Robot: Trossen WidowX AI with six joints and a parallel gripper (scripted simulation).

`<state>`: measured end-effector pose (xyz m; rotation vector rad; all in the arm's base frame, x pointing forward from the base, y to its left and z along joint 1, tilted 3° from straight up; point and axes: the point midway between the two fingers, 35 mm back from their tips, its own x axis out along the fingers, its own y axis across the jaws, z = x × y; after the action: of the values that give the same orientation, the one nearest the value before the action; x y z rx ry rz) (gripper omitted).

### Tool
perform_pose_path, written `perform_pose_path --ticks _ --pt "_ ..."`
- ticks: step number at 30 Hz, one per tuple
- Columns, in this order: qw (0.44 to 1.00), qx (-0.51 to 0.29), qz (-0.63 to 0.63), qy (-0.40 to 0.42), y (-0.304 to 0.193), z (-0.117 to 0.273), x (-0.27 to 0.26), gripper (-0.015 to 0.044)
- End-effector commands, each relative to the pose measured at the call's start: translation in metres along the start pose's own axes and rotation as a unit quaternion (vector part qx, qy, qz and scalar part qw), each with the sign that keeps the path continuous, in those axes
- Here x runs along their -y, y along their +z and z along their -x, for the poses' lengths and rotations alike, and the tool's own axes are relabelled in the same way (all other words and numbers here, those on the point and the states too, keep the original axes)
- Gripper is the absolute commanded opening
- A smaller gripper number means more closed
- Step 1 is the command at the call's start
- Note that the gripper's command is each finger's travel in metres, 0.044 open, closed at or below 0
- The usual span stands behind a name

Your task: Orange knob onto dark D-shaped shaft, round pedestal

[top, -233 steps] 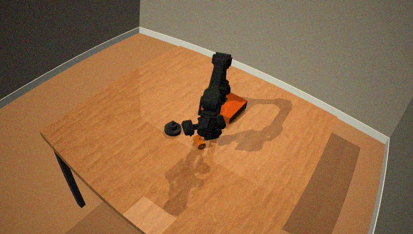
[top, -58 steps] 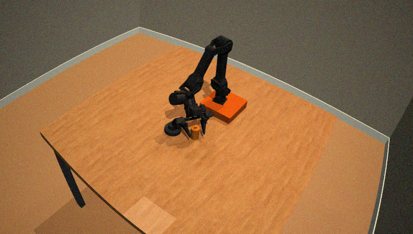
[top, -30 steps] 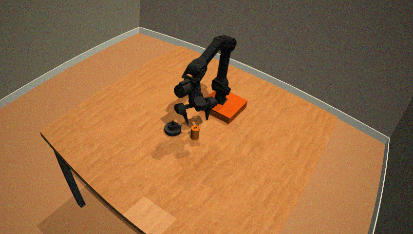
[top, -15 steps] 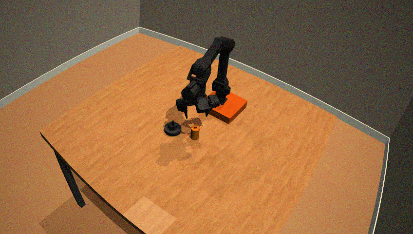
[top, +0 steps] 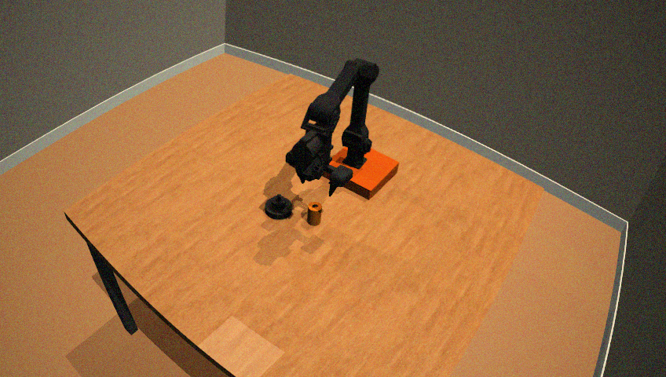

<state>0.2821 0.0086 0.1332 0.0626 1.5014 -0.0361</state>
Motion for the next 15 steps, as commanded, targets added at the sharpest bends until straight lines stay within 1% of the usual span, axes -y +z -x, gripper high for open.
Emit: perform_pose_path --ticks 1,3,7,11,15 --pt "1.0 0.002 -0.018 -0.002 0.001 0.0 0.001 0.044" --pt "1.0 0.002 -0.019 -0.002 0.001 -0.002 0.001 0.044" --pt "0.999 0.002 -0.037 -0.002 0.001 -0.032 0.001 0.044" --pt "0.999 0.002 -0.038 -0.002 0.001 -0.035 0.001 0.044" --pt "0.999 0.002 -0.038 -0.002 0.001 -0.049 0.001 0.044"
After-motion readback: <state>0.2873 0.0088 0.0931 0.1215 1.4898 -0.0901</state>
